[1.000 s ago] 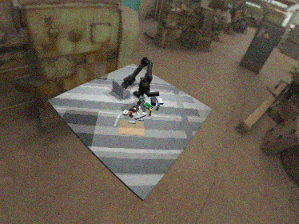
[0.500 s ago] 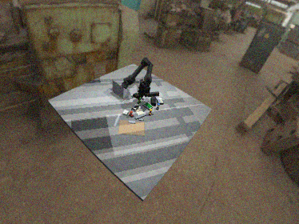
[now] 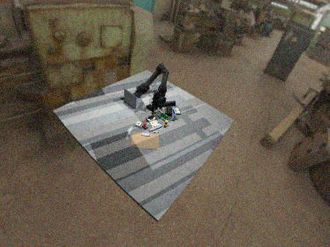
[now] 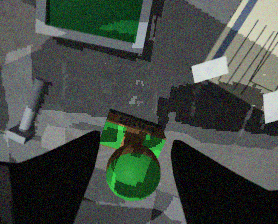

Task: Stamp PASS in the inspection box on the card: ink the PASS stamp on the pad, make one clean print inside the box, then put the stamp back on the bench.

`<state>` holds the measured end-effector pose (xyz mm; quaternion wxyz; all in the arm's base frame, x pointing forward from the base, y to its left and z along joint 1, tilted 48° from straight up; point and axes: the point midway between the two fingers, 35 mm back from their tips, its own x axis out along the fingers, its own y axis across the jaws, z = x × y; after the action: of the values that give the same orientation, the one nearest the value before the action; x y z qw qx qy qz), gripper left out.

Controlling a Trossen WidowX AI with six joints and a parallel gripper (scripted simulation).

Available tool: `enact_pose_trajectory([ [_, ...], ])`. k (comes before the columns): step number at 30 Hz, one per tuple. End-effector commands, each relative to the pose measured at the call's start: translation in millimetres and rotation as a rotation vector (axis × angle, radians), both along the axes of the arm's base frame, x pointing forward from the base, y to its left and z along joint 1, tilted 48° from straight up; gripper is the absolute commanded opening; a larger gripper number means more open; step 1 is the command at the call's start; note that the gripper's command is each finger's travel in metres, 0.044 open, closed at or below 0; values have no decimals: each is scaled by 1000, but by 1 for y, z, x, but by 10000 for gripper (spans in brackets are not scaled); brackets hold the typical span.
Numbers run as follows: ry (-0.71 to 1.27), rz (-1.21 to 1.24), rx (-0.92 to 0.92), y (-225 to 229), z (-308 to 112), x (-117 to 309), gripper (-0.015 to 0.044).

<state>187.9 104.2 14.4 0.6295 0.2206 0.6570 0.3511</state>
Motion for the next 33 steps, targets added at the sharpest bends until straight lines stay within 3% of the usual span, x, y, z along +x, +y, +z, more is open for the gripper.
enact_pose_trajectory([
  [1, 13, 2, 8, 6, -5, -5, 212],
  [10, 13, 2, 9, 7, -5, -6, 212],
  [31, 5, 2, 3, 6, -5, -3, 72],
  [33, 5, 2, 3, 5, -4, -3, 20],
])
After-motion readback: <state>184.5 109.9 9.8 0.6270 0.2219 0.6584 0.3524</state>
